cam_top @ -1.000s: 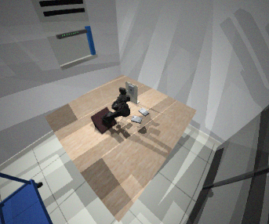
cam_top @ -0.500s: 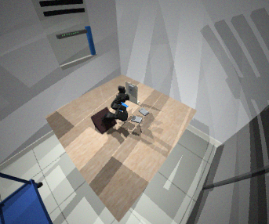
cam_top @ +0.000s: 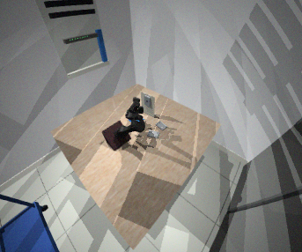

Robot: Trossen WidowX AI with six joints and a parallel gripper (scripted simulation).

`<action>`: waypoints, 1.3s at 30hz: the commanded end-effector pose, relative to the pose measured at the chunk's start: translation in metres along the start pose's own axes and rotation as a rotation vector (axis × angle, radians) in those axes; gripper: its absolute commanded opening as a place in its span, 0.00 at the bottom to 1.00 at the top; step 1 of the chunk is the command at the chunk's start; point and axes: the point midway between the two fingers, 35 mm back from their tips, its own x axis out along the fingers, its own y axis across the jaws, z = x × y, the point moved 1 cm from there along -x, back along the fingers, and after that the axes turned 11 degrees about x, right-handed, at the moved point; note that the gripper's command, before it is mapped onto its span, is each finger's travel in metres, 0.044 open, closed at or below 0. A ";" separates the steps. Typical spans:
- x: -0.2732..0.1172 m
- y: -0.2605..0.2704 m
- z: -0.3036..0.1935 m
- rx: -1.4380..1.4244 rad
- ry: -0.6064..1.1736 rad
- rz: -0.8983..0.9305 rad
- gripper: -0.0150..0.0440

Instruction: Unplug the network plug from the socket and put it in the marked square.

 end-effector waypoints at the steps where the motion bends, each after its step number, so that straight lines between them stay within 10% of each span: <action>1: 0.007 -0.012 -0.004 0.022 -0.022 -0.098 0.25; 39: 0.015 -0.090 -0.003 0.004 -0.285 -0.578 0.25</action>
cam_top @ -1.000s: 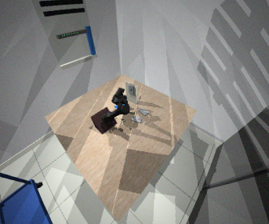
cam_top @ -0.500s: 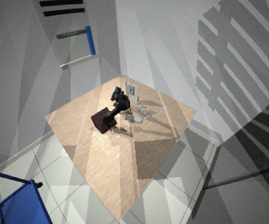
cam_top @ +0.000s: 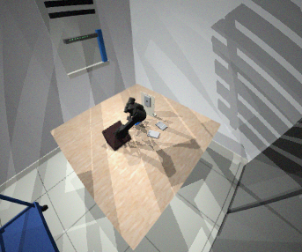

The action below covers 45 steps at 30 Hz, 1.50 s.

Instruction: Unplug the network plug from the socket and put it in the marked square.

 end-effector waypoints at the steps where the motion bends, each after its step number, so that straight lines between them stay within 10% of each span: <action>1: 0.005 -0.003 0.001 -0.003 -0.005 -0.002 0.25; 45: 0.045 -0.031 0.008 -0.006 -0.008 0.000 0.25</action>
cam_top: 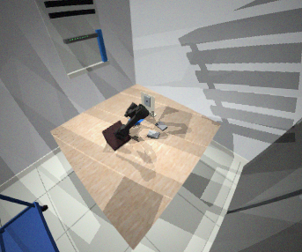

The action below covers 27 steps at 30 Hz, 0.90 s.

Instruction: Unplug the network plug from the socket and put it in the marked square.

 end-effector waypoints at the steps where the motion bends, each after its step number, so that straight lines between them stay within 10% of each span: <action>1: 0.001 -0.002 0.000 -0.004 0.004 -0.002 0.25; 14: 0.003 -0.002 0.001 -0.002 0.000 -0.001 0.25; 20: 0.003 -0.002 0.001 -0.002 0.000 -0.001 0.52; 27: 0.001 -0.002 0.001 -0.002 0.001 -0.001 0.52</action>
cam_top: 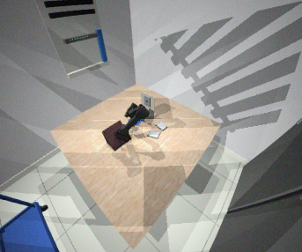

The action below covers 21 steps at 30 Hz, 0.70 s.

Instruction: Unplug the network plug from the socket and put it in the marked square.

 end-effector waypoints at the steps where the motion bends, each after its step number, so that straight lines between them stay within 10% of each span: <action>1: -0.003 0.001 -0.001 0.001 0.001 0.002 0.52; 21: -0.025 0.001 -0.002 0.000 0.005 0.000 0.52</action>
